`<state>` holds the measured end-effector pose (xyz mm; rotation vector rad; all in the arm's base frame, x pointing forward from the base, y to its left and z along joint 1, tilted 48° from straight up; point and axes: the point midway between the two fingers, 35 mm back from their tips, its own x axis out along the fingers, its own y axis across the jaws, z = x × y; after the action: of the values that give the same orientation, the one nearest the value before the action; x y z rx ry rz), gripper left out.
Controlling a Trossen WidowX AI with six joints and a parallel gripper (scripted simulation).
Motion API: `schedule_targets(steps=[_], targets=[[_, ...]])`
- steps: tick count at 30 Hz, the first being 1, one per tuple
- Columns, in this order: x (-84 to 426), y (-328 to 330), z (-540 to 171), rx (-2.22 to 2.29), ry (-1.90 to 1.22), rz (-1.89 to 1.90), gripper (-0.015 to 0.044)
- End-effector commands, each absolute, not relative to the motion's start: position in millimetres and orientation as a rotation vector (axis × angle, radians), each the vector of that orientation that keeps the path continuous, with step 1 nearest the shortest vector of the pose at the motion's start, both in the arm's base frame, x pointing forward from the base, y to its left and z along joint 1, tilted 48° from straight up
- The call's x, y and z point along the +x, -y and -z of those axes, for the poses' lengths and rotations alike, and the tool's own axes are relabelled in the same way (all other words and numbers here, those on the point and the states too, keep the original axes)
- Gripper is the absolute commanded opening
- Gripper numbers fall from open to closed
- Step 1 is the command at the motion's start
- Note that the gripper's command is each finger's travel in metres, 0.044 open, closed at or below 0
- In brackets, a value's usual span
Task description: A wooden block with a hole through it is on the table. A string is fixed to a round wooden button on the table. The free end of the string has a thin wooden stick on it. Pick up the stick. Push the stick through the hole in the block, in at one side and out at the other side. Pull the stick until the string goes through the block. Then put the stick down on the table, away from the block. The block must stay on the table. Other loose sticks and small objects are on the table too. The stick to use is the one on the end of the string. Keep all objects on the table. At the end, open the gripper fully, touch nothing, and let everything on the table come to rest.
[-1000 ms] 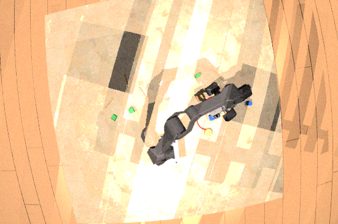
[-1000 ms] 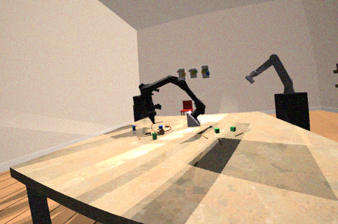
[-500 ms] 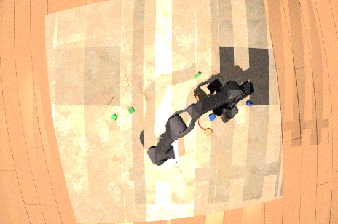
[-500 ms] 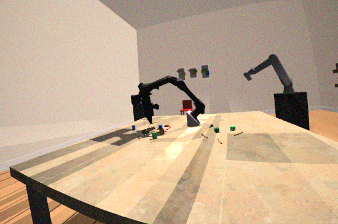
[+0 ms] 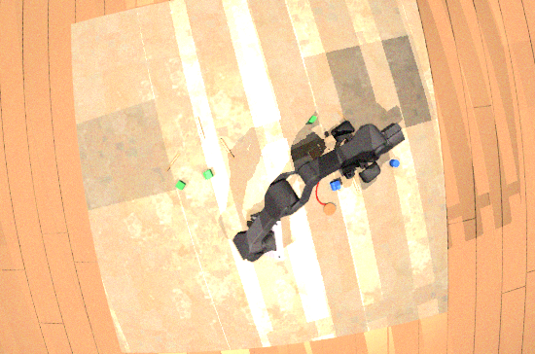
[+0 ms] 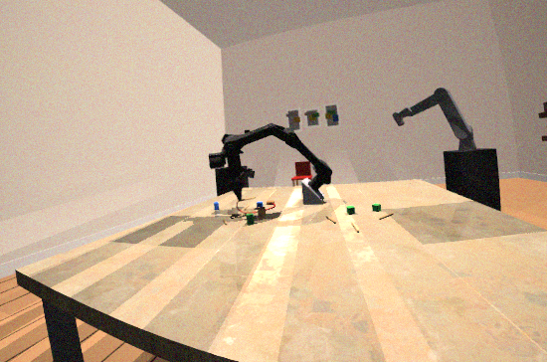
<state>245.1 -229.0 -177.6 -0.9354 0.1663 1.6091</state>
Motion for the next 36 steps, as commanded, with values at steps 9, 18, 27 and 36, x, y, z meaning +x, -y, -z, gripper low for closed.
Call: schedule_targets(steps=[9,18,27,36], targets=[[257.1,236.9,185.6,-0.961,-0.187,-1.587,0.0000],[265.5,242.3,190.3,-0.981,-0.200,-1.574,0.0000],[273.9,247.5,194.8,-1.001,-0.212,-1.560,0.0000],[275.8,247.6,195.5,-1.082,-0.137,-1.581,0.0000]])
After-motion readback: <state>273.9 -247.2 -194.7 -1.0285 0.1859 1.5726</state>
